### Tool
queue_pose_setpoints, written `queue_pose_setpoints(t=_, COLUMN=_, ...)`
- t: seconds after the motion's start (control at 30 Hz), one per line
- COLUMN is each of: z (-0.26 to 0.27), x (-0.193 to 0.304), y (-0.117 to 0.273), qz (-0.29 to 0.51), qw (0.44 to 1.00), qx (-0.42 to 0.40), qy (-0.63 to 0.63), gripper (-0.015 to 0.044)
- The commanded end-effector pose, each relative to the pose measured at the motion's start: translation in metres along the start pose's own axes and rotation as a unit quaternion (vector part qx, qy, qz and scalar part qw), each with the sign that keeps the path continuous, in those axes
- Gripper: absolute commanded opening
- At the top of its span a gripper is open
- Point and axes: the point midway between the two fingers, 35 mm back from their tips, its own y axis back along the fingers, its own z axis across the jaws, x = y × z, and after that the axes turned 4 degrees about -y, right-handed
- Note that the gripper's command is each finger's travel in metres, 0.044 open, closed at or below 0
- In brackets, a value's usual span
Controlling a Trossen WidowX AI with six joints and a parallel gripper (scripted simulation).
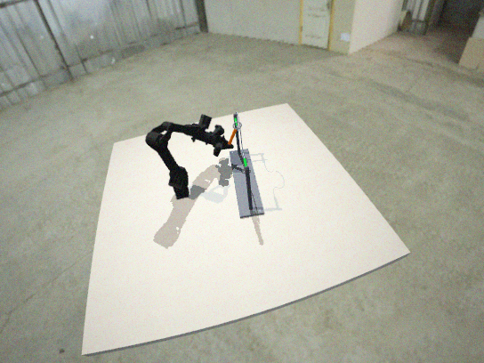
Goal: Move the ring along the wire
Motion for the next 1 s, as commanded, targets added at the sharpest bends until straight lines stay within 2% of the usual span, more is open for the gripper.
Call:
queue_pose_setpoints(t=0.0, z=-0.001, x=0.001, y=0.0, qz=0.0, qw=1.0, qx=0.002, qy=0.0, gripper=-0.015)
queue_pose_setpoints(t=0.17, z=-0.001, x=0.001, y=0.0, qz=0.0, qw=1.0, qx=0.002, qy=0.0, gripper=-0.015)
queue_pose_setpoints(t=0.57, z=0.0, x=0.0, y=0.002, qz=0.0, qw=1.0, qx=0.0, qy=0.0, gripper=0.016)
queue_pose_setpoints(t=0.97, z=0.0, x=0.002, y=0.044, qz=0.003, qw=1.0, qx=0.002, qy=-0.001, gripper=0.016)
